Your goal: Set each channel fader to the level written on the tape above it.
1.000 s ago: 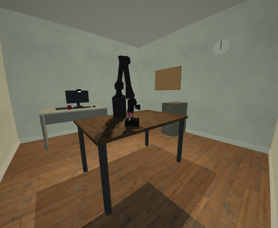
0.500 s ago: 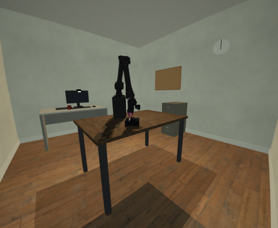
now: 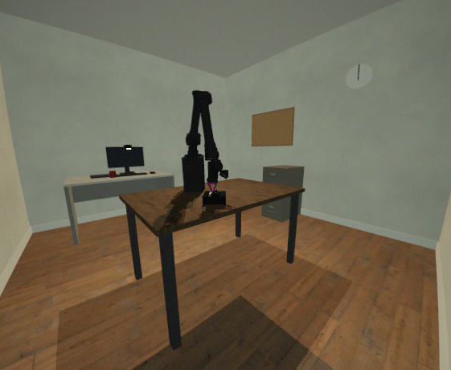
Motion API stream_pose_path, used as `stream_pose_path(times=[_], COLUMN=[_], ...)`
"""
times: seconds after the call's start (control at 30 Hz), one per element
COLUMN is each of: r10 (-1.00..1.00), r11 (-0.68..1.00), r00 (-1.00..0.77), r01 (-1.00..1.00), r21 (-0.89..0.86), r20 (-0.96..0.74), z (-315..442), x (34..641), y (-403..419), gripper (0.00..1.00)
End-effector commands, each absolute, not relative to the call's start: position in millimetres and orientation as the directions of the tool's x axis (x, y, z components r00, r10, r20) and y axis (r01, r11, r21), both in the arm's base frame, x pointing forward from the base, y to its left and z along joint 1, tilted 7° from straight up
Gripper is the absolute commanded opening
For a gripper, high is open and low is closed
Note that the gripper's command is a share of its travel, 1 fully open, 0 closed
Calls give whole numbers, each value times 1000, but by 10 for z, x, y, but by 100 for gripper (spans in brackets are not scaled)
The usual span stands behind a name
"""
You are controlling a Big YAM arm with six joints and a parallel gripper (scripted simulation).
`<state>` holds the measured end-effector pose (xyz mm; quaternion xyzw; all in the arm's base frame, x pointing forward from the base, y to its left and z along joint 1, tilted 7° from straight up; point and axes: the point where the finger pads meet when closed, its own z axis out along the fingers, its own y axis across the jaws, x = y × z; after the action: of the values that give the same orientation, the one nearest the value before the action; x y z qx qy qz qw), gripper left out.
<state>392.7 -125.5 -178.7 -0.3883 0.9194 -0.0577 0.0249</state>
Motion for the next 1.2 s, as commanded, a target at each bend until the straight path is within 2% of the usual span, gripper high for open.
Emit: stream_pose_path(times=[0.0, 1.17], r10=[-716, -722], r11=[693, 686], r00=[-698, -692], r01=[-710, -712], r21=[-128, -150], r20=[-7, -18], z=[-1791, -1734], x=[4039, 4002], y=[-1201, -1303], gripper=[0, 0])
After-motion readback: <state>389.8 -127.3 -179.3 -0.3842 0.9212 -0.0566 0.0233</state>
